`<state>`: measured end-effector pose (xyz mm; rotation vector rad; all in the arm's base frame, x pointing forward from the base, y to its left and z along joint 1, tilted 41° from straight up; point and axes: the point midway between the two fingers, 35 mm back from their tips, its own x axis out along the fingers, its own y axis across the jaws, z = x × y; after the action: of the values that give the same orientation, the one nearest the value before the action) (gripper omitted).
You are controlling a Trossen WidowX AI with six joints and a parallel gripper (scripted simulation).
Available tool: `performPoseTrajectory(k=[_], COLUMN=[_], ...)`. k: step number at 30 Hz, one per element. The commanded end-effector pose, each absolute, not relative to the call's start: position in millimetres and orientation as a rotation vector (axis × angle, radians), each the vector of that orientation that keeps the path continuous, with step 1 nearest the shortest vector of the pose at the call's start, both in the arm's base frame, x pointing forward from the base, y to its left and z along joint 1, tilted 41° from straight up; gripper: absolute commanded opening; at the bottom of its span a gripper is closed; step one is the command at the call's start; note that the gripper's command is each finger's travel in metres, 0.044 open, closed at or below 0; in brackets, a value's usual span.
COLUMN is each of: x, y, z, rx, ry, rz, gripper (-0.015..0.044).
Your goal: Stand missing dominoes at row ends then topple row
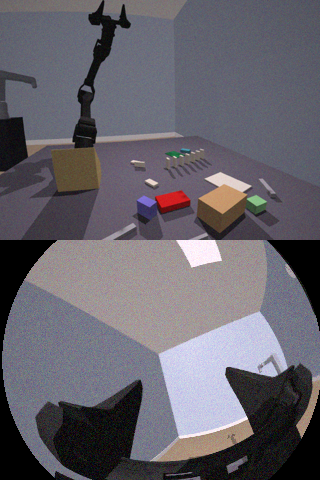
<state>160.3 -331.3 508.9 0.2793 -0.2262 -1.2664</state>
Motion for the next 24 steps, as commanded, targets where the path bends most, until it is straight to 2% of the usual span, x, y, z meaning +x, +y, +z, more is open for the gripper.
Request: performPoseTrajectory(k=[1,9,19,24], x=[199,274,319,343], y=[-347,-349,-324,-288], z=[460,348,249,175], rx=[0.349,0.505,0.668,0.763], ry=[-0.077,0.238,0.489,0.711], rz=[-1.192,-1.013,-0.881,-0.752], gripper=[0.044,0.044,0.044,0.044])
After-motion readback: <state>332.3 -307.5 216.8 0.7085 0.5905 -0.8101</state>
